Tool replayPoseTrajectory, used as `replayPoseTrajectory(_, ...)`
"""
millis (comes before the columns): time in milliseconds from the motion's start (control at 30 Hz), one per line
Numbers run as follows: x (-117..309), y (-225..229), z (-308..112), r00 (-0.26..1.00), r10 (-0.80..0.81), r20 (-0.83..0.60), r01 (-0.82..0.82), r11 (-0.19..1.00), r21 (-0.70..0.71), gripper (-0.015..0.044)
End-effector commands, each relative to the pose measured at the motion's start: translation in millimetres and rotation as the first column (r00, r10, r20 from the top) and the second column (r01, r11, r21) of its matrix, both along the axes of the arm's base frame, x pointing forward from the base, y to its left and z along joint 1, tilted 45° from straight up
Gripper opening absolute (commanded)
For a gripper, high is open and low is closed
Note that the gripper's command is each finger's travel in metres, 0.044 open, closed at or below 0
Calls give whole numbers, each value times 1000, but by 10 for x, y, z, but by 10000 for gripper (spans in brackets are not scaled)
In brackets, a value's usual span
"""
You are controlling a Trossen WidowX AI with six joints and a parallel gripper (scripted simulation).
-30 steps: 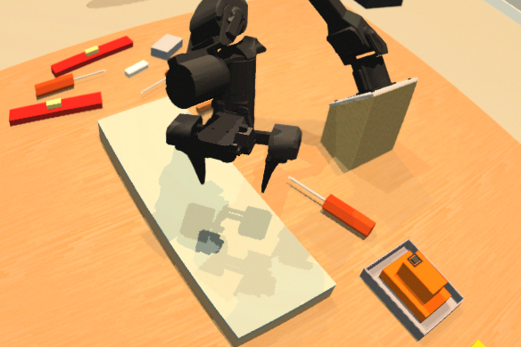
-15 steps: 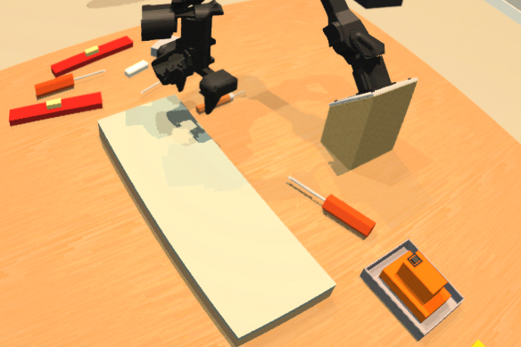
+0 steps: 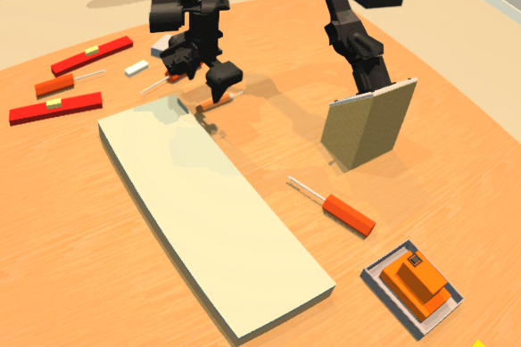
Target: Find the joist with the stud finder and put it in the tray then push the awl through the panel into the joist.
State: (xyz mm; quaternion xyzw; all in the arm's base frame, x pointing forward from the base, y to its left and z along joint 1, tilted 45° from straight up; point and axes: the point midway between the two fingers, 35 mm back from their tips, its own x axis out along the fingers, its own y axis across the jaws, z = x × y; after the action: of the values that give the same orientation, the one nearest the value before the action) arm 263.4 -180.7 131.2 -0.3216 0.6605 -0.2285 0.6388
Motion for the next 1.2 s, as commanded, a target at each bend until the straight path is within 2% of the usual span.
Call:
replayPoseTrajectory(0, -53, -19, 1, 1000, -3, -2, 3, 1000, -3, 440)
replayPoseTrajectory(1167, -18, -374, -345, 1000, -3, -2, 3, 1000, -6, 440)
